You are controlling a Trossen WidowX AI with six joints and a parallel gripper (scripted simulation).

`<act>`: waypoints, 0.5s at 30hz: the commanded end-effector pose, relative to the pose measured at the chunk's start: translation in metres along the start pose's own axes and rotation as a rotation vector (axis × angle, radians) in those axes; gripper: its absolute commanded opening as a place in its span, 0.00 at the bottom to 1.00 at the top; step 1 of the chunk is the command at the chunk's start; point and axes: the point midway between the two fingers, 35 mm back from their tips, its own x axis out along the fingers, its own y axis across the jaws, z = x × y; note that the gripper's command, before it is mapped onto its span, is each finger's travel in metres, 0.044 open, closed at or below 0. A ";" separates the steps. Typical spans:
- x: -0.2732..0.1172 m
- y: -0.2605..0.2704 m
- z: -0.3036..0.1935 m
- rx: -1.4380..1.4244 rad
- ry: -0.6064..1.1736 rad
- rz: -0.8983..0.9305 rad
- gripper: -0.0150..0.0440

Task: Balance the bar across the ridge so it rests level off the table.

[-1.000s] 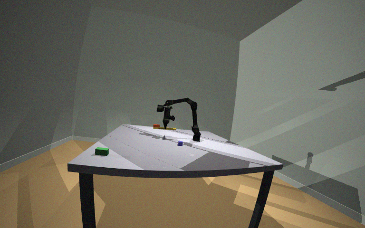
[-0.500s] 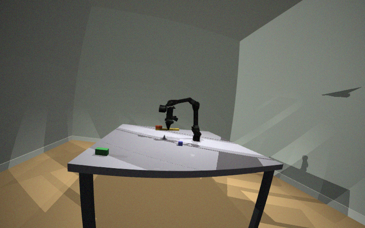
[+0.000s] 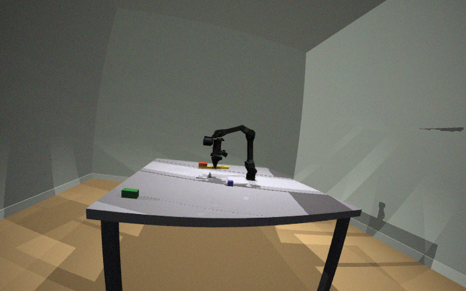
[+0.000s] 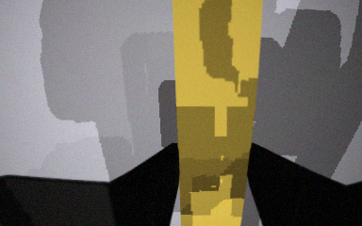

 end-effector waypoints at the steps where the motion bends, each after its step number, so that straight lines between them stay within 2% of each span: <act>1: 0.006 0.000 0.000 0.003 0.005 -0.004 0.25; 15: 0.025 0.001 0.000 0.003 0.005 -0.004 0.25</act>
